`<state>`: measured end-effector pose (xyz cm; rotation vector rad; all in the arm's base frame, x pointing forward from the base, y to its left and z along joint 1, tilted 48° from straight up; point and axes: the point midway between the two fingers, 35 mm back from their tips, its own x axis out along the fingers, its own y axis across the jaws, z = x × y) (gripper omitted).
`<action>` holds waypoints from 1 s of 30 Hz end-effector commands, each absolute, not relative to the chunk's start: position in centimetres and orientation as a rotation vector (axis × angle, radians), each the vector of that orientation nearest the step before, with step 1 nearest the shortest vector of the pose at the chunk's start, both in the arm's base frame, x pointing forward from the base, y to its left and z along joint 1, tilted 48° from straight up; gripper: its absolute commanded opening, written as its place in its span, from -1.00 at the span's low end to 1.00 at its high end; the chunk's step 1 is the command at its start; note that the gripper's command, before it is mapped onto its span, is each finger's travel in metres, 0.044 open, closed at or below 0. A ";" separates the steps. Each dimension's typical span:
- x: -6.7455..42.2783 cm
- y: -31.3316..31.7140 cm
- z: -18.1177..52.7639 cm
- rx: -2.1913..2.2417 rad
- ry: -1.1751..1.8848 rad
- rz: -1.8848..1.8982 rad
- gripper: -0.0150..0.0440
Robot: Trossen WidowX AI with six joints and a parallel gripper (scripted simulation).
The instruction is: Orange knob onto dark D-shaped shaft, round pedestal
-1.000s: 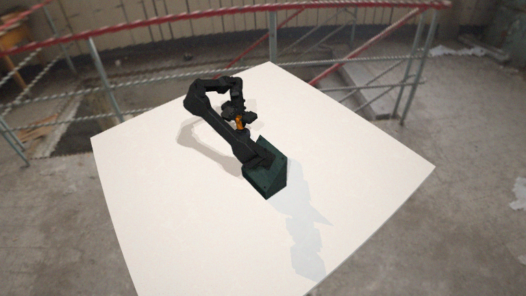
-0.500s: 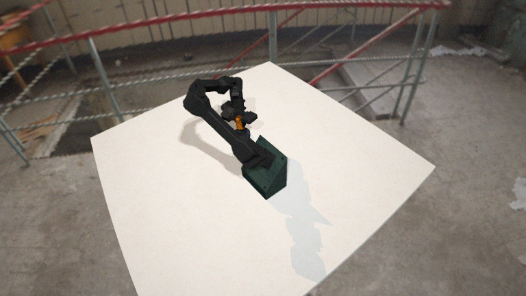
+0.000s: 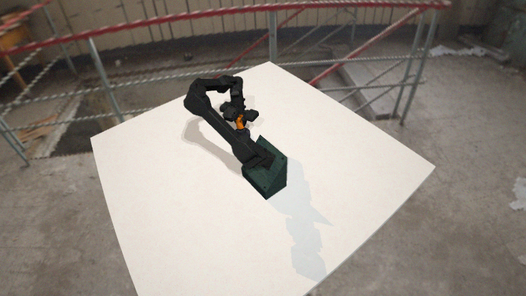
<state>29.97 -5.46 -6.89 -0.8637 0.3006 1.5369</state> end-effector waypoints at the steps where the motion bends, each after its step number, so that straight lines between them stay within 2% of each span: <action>1: 30.2 -5.5 -7.1 -0.889 0.280 1.542 -0.49; 23: 29.9 -5.5 -6.7 -0.889 0.280 1.542 -0.49; 30: 29.8 -5.4 -6.6 -1.044 0.127 1.590 -0.49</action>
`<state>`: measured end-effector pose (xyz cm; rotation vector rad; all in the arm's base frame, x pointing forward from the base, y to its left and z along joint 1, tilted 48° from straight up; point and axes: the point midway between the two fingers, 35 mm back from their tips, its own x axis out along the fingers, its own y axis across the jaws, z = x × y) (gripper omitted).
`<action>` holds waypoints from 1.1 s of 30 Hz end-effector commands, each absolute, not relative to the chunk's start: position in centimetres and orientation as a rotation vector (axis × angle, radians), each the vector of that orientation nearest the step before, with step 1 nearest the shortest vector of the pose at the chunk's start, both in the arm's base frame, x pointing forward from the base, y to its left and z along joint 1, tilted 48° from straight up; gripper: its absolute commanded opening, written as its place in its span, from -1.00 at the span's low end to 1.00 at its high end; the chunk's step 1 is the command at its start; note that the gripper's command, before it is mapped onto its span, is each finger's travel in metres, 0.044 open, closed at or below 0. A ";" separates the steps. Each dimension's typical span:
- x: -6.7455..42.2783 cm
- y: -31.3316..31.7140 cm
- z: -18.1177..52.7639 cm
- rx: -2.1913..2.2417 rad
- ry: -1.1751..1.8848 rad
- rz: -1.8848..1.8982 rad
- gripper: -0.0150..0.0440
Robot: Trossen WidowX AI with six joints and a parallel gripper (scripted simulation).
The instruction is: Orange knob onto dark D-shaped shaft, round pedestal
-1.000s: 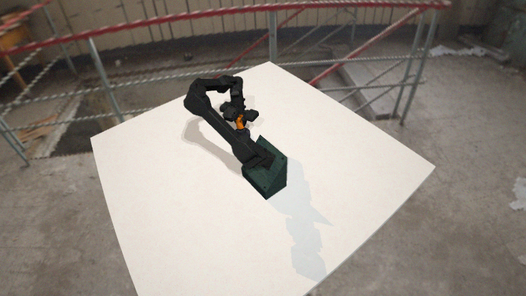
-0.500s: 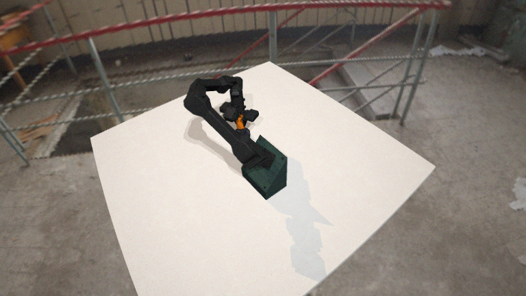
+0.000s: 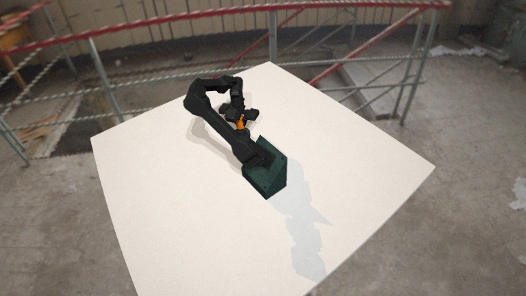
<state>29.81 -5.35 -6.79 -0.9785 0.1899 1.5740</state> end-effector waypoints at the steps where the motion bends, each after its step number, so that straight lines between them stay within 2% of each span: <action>1: 29.8 -5.4 -6.7 -1.052 0.119 1.592 -0.49; 33: 29.7 -5.0 -7.0 -1.052 0.119 1.592 -0.49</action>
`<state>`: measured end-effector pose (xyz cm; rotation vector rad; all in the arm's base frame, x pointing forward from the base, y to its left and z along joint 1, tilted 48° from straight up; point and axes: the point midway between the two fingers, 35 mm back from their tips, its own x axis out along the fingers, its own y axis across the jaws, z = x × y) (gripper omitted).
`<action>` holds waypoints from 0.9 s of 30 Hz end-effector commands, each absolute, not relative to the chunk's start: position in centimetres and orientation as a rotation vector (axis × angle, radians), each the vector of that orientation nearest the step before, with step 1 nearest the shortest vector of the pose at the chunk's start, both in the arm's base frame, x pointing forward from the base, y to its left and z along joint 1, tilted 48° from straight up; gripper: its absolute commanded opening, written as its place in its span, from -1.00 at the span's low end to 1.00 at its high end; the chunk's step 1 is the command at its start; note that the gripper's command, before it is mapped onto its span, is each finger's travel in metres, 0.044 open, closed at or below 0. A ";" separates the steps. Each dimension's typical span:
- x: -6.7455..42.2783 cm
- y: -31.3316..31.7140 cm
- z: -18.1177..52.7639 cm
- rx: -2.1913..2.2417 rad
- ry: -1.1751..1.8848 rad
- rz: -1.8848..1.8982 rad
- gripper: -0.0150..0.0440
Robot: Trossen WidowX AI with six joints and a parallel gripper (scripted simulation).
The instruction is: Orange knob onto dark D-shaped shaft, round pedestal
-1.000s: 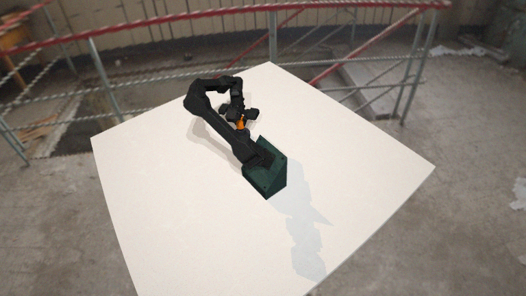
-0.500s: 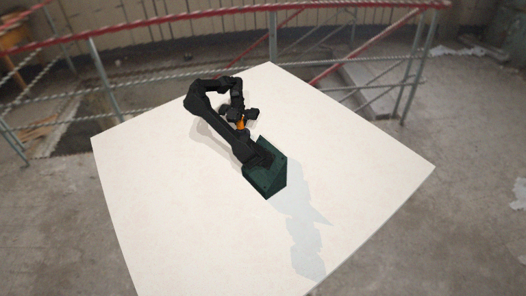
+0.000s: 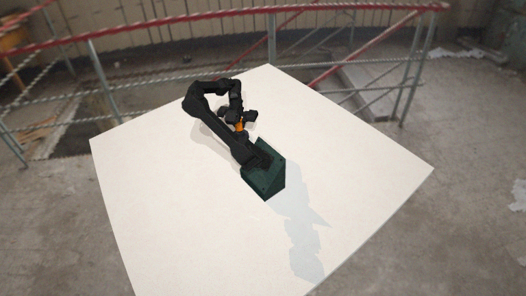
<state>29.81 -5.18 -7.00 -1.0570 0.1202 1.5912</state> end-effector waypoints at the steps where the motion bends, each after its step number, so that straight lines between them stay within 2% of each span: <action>1: 29.7 -5.0 -7.0 -1.052 0.119 1.592 -0.49; 9: 29.8 -5.5 -6.6 -1.059 0.112 1.594 -0.49; 16: 30.0 -5.5 -6.8 -1.213 -0.049 1.630 -0.49; 27: 30.2 -5.4 -7.1 -1.213 -0.049 1.629 -0.49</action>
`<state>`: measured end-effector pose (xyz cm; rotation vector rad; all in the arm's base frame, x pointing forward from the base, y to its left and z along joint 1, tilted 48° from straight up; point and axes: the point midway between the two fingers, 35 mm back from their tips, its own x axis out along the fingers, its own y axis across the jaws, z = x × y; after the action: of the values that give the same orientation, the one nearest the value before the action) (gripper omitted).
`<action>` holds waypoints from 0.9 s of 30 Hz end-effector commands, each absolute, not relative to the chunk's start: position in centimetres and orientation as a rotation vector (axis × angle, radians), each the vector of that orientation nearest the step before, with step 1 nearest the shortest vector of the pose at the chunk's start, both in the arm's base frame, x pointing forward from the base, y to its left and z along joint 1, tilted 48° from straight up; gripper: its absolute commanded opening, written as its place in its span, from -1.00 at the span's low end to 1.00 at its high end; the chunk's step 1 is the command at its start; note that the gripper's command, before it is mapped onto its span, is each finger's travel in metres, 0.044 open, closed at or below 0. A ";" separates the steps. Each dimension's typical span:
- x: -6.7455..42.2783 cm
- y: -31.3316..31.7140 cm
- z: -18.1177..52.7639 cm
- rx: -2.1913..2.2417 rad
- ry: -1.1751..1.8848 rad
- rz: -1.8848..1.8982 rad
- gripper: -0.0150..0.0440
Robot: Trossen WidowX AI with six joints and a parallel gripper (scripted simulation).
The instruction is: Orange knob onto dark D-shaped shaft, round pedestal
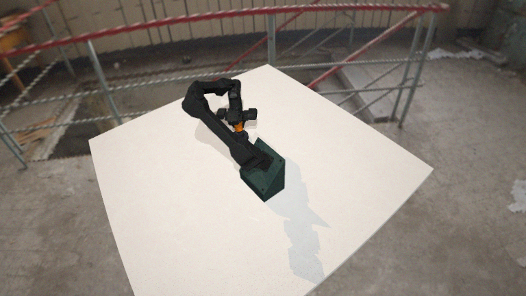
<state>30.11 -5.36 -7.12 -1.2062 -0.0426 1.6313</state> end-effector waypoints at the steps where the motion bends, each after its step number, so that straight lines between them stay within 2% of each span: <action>1: 30.2 -5.4 -7.1 -1.213 -0.049 1.629 -0.49; 16: 29.9 -5.5 -6.7 -1.194 -0.028 1.626 -0.49; 27: 29.7 -5.4 -6.8 -0.734 0.424 1.486 -0.49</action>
<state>29.78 -5.34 -6.76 -0.8612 0.3030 1.5346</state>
